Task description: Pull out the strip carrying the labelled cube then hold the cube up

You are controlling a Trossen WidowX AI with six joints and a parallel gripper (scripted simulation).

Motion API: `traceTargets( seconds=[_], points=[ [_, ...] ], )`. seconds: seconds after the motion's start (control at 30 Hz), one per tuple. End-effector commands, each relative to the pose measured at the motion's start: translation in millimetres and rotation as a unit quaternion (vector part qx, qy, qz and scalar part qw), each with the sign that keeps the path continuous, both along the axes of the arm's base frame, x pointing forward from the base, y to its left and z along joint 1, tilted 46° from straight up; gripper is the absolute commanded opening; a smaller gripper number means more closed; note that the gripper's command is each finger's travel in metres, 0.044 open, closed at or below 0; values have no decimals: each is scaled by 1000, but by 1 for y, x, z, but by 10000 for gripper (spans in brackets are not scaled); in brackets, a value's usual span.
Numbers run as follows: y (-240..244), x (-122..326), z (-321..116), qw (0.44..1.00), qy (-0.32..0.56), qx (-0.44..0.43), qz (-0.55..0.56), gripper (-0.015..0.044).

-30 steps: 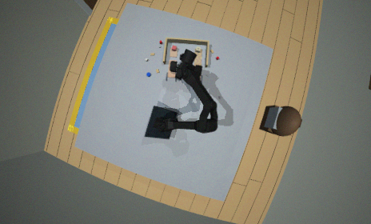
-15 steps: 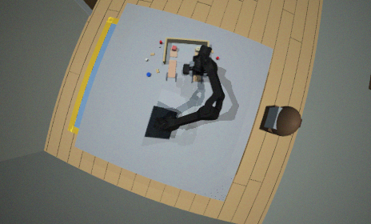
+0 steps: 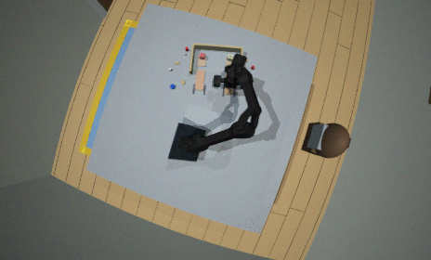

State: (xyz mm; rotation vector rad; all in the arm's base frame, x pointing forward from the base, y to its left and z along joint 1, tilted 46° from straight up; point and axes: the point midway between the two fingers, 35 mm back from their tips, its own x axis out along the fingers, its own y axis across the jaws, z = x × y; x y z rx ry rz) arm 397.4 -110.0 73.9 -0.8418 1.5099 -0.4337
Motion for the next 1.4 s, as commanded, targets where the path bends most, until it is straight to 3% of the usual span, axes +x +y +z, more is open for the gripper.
traceTargets(
  seconds=[0.0, 1.37],
  points=[
    [-6, -1, -7, 1000, 4, 3, -1, 0],
    [-43, -3, -38, 1000, 4, 1, -1, 0]
  ],
)
